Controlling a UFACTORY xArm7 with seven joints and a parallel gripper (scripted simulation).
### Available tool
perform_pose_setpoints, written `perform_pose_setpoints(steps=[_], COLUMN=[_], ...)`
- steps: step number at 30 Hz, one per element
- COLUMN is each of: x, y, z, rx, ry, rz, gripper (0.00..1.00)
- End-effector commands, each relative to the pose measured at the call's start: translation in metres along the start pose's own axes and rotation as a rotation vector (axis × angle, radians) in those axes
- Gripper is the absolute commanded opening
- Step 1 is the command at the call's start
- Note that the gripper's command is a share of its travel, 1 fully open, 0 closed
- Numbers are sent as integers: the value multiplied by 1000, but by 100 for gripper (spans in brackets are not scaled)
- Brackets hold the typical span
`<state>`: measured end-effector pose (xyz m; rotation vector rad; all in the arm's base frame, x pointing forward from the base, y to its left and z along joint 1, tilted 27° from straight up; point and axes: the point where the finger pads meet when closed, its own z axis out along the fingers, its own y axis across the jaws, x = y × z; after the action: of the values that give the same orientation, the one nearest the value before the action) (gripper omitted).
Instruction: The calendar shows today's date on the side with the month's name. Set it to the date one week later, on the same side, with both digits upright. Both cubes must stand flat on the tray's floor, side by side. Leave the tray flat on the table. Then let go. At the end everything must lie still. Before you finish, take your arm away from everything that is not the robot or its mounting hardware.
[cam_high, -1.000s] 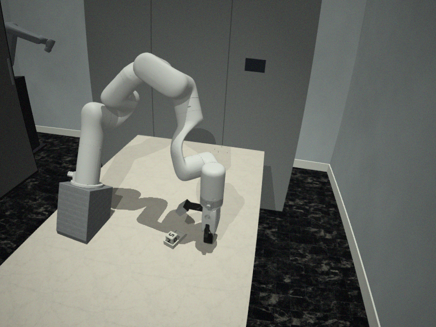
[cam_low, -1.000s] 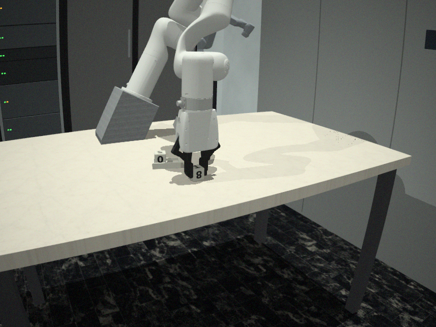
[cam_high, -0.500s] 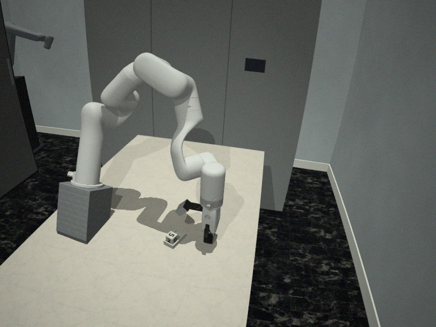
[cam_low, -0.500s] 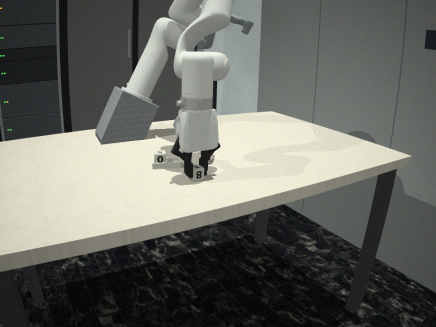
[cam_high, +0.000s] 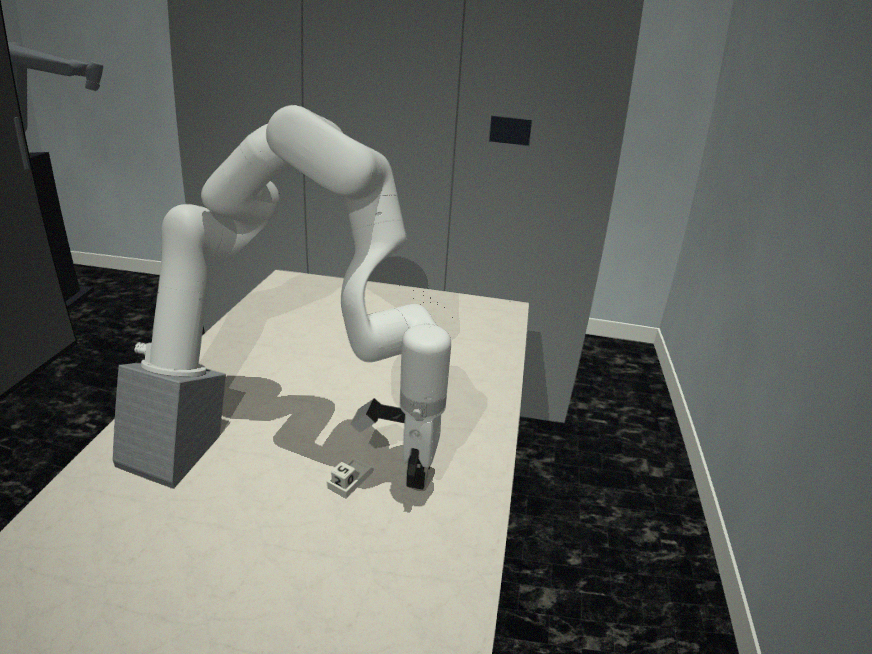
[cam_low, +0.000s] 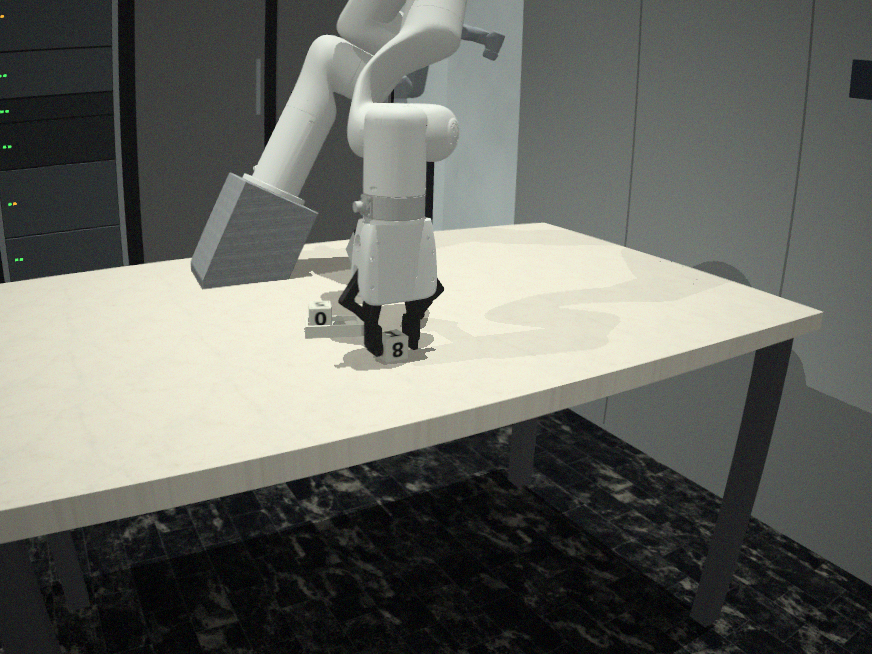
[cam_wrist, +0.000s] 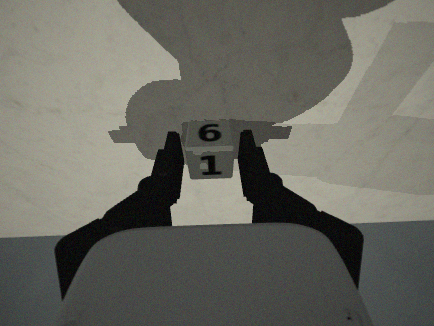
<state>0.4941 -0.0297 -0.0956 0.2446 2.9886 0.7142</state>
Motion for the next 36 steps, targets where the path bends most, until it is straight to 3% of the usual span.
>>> perform_pose_setpoints(steps=[1, 14, 29, 36], x=[-2, -2, -1, -1], y=[-1, -1, -1, -1], z=[-2, -9, -80, -91], rx=[2, 2, 2, 2], ry=[-4, -4, -4, -4], rz=[0, 0, 0, 0], gripper=[49, 49, 49, 49])
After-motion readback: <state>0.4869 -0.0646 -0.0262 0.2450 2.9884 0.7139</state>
